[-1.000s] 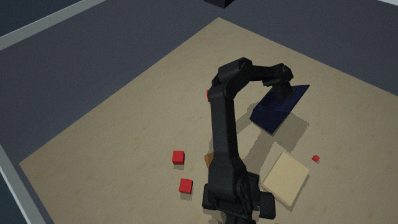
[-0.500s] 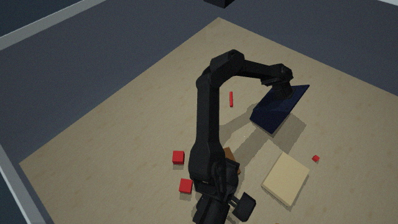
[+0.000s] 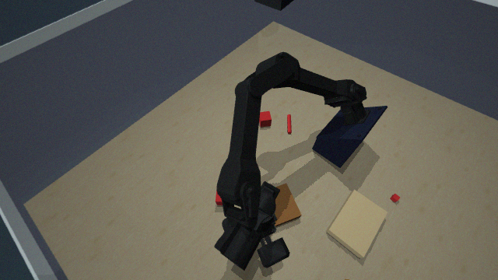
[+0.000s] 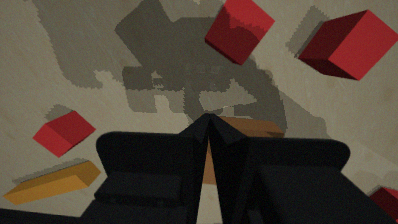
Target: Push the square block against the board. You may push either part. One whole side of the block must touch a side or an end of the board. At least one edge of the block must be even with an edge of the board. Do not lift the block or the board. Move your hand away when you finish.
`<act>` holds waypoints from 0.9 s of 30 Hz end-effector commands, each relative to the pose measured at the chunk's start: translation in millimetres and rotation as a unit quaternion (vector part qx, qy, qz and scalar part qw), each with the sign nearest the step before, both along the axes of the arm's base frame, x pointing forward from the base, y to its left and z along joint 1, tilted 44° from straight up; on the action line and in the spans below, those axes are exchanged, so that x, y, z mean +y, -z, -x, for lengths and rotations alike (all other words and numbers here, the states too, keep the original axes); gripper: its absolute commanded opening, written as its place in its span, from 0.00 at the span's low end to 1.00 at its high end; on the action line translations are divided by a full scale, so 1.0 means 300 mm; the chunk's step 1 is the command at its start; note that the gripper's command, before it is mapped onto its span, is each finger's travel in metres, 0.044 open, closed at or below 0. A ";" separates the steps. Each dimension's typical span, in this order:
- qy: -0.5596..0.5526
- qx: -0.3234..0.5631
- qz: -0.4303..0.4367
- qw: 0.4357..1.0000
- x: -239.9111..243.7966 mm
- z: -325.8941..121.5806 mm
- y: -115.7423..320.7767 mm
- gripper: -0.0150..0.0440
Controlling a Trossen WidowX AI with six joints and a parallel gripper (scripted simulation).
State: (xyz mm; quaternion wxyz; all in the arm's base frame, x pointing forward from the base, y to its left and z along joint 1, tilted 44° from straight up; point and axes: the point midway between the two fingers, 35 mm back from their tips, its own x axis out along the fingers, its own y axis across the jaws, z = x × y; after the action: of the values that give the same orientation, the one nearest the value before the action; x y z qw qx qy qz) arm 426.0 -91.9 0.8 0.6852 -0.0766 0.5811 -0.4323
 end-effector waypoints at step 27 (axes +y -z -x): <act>0.025 -0.019 0.005 0.999 -0.119 0.062 0.149 0.25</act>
State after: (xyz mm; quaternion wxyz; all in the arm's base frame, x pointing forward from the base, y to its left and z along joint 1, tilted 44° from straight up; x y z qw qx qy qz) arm 410.5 -128.5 -42.4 0.6850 -0.0577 0.5690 -0.4513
